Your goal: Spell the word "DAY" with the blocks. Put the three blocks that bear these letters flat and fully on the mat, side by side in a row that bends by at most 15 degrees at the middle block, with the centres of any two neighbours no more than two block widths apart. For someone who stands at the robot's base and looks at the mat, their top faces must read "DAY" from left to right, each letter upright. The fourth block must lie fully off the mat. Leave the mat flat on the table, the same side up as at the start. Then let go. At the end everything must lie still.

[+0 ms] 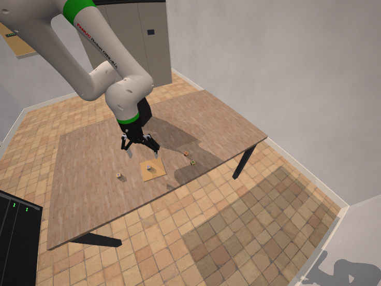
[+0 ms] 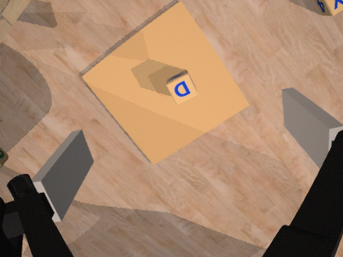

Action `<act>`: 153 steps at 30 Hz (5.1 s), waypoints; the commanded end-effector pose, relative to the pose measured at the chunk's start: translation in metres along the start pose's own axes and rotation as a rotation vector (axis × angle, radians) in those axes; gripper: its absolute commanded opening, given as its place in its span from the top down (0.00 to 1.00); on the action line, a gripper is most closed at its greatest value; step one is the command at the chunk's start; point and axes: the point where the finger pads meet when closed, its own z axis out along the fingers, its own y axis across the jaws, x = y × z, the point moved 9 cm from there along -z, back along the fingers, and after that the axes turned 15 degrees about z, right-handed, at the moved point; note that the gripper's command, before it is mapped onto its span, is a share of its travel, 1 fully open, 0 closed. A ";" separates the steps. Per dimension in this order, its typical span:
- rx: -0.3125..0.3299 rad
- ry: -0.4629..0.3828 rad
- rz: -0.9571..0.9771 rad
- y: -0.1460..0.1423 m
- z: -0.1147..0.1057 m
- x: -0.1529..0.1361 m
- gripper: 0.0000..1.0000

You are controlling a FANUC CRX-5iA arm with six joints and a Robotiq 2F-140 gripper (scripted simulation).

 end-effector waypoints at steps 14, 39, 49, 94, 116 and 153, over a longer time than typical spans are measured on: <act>0.005 -0.014 -0.533 0.000 0.006 0.001 0.00; 0.011 -0.012 -1.289 0.000 0.014 0.001 0.00; 0.014 -0.011 -1.608 0.000 0.018 0.001 0.00; 0.016 -0.010 -1.842 0.000 0.020 0.001 0.63; 0.016 -0.010 -1.842 0.000 0.027 0.001 0.63; 0.016 -0.010 -1.842 0.000 0.070 0.000 0.63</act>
